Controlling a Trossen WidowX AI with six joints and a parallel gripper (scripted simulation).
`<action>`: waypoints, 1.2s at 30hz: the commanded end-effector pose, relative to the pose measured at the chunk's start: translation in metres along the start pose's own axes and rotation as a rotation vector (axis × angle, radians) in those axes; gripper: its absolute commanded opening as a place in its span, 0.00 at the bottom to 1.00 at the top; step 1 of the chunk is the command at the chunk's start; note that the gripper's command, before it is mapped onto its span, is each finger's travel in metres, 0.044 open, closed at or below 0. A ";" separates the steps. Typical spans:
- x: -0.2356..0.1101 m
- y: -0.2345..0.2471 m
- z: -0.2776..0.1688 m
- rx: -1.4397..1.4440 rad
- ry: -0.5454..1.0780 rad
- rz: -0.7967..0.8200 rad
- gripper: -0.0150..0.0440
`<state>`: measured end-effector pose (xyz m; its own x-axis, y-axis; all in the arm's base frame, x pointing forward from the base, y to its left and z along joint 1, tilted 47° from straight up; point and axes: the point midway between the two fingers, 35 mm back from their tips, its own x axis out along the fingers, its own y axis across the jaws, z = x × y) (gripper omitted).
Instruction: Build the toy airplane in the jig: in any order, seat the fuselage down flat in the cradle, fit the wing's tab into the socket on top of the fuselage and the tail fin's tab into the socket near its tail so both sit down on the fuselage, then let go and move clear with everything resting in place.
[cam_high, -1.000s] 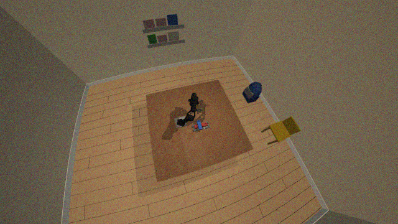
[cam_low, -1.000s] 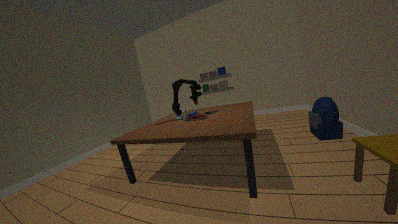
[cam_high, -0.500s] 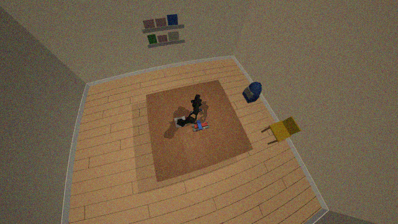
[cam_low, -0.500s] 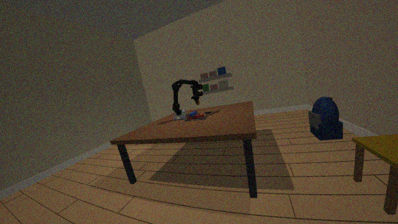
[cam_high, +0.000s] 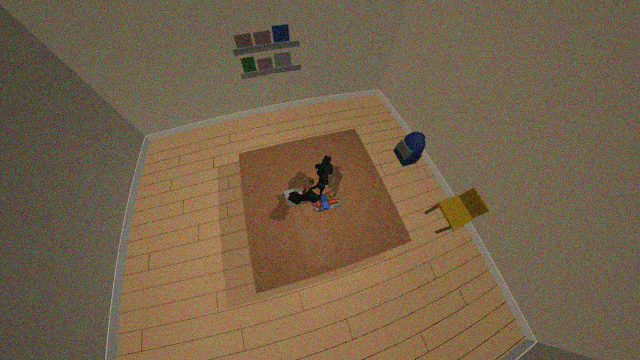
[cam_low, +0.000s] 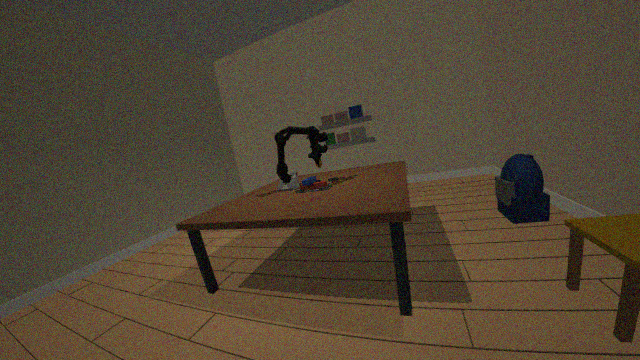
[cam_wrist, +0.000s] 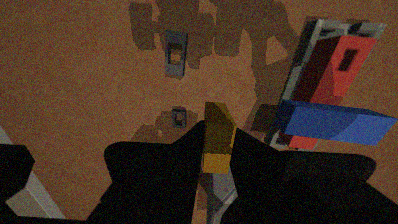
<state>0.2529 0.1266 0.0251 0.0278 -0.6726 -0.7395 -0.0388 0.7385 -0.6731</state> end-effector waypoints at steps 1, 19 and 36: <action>-0.003 -0.008 0.008 0.003 -0.015 0.007 0.25; 0.004 -0.053 0.035 0.012 -0.022 0.001 0.25; 0.013 -0.101 0.054 0.025 -0.024 -0.020 0.25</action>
<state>0.3066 0.0503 0.0764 0.0415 -0.6847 -0.7276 -0.0168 0.7277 -0.6857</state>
